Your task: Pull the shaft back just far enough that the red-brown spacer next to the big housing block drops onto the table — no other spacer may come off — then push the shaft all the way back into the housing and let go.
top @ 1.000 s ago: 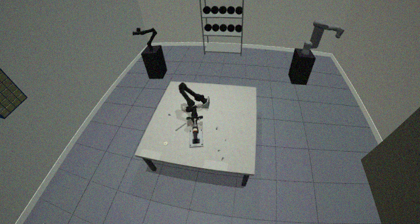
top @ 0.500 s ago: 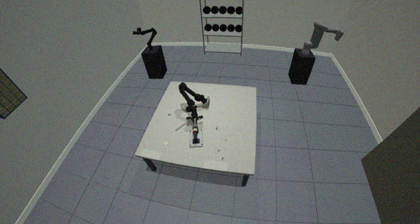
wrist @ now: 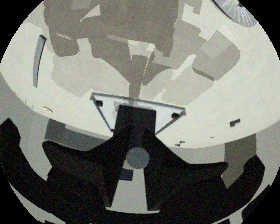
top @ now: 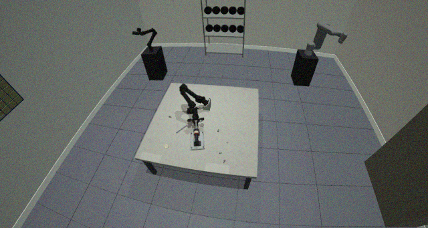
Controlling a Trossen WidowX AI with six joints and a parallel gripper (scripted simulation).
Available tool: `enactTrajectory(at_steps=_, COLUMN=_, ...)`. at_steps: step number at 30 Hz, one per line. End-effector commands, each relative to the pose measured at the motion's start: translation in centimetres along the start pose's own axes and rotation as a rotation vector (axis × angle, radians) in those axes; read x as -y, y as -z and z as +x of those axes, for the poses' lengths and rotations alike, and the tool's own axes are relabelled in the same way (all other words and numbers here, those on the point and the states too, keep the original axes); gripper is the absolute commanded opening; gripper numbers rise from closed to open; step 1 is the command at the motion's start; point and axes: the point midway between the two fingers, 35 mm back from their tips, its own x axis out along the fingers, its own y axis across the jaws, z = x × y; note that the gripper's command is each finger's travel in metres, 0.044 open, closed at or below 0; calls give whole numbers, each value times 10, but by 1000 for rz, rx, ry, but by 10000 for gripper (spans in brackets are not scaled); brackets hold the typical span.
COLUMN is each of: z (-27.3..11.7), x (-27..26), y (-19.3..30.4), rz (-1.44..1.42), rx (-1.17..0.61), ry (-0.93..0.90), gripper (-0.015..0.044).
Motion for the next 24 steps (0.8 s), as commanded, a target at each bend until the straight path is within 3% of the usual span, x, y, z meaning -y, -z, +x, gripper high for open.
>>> enactTrajectory(at_steps=1, z=-1, x=0, y=0, rz=-6, rx=0, ry=-1, gripper=0)
enactTrajectory(at_steps=24, z=-2, x=0, y=-2, rz=-6, rx=0, ry=-1, gripper=0)
